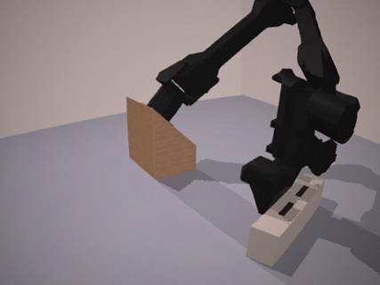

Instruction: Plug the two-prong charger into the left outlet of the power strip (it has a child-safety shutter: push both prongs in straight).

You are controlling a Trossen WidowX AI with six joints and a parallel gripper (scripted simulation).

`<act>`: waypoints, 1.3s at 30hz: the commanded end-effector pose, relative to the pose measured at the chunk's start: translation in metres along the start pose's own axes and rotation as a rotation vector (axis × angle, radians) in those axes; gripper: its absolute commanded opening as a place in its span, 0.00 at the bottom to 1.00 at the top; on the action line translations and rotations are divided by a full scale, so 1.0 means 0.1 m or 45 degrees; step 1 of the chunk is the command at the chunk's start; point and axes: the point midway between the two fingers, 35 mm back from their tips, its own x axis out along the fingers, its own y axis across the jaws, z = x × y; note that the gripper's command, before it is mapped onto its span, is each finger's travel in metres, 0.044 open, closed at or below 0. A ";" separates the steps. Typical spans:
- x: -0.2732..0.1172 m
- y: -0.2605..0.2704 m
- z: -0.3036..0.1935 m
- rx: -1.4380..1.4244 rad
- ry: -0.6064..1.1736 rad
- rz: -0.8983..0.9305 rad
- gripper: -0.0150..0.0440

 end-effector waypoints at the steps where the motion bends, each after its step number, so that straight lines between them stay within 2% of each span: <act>1: 0.00 0.00 -0.01 -0.005 -0.006 0.002 1.00; 39: 0.02 -0.01 -0.17 -0.021 -0.030 0.005 1.00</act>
